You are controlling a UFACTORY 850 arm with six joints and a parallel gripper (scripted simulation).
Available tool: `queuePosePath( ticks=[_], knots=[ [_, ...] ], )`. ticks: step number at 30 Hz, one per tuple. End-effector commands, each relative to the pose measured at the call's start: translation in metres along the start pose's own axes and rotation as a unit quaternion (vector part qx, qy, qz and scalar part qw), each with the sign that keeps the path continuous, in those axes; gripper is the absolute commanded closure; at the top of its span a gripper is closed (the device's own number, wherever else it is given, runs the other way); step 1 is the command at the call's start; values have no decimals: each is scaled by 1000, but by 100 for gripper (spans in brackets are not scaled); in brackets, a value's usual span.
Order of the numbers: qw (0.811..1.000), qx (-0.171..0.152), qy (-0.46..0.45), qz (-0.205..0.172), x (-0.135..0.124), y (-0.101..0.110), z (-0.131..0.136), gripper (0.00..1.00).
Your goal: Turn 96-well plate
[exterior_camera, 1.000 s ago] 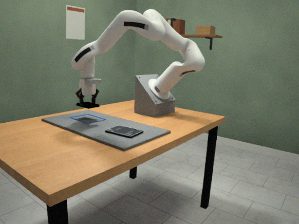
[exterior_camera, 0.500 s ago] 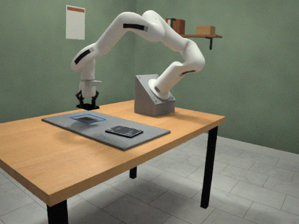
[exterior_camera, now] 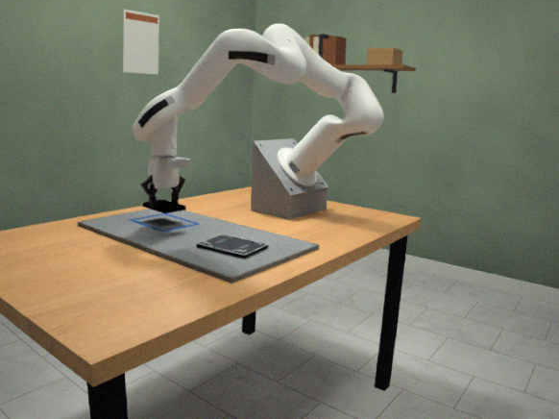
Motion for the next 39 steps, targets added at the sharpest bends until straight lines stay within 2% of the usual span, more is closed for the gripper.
queuePosePath(
  ticks=[1, 18, 39],
  knots=[
    [1000, -1, 0, 0, 0, -9, 1, 100],
    [1000, -1, 0, 0, 0, -34, 1, 100],
    [1000, -1, 0, 0, 0, -34, 1, 100]
  ],
)
Point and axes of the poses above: the point where the finger pads meet when closed, its own y axis back along the fingers, its own z axis across the jaws, x = y × z, the point moved 8 cm from there along y, back along the fingers, and after that the axes turned 3 degrees about -y, right-handed, at the moved point
